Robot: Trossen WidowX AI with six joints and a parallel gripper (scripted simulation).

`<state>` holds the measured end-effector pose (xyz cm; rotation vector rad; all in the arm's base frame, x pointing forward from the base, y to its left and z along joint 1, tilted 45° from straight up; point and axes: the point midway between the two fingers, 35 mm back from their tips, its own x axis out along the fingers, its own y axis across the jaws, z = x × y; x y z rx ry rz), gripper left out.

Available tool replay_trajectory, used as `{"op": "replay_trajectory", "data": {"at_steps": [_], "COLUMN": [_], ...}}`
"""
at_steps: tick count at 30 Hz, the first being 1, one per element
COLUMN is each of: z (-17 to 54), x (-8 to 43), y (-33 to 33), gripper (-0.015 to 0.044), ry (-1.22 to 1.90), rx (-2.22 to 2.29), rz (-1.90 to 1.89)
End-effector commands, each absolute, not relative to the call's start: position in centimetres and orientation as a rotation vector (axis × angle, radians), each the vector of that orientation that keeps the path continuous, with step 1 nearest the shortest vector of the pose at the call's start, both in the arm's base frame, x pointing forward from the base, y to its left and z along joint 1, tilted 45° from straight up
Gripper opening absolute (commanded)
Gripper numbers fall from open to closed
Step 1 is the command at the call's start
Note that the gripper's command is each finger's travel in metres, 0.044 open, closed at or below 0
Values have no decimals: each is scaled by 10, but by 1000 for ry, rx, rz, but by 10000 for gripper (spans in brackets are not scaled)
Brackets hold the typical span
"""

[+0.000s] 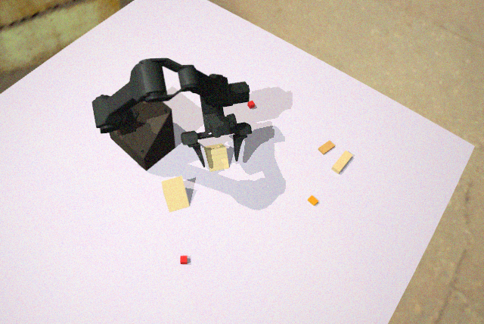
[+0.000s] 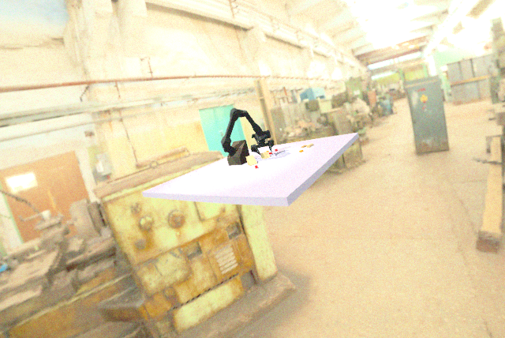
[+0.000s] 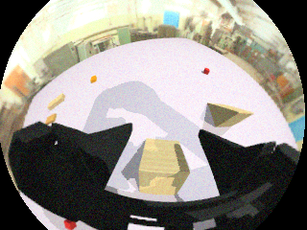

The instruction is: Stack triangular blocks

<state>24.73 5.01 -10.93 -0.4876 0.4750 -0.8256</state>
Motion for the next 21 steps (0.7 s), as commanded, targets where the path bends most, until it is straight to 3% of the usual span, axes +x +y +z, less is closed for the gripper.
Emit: {"op": "replay_trajectory", "data": {"at_steps": [1, 9, 16, 21], "z": [-105, -40, -43, -52], "x": [248, 248, 249, 252], "y": [57, 119, 117, 100], "gripper": [440, 440, 440, 440], "ry": [482, 480, 481, 729], "rx": [-487, -484, -487, -506], "rz": [-824, -824, -815, -952]}}
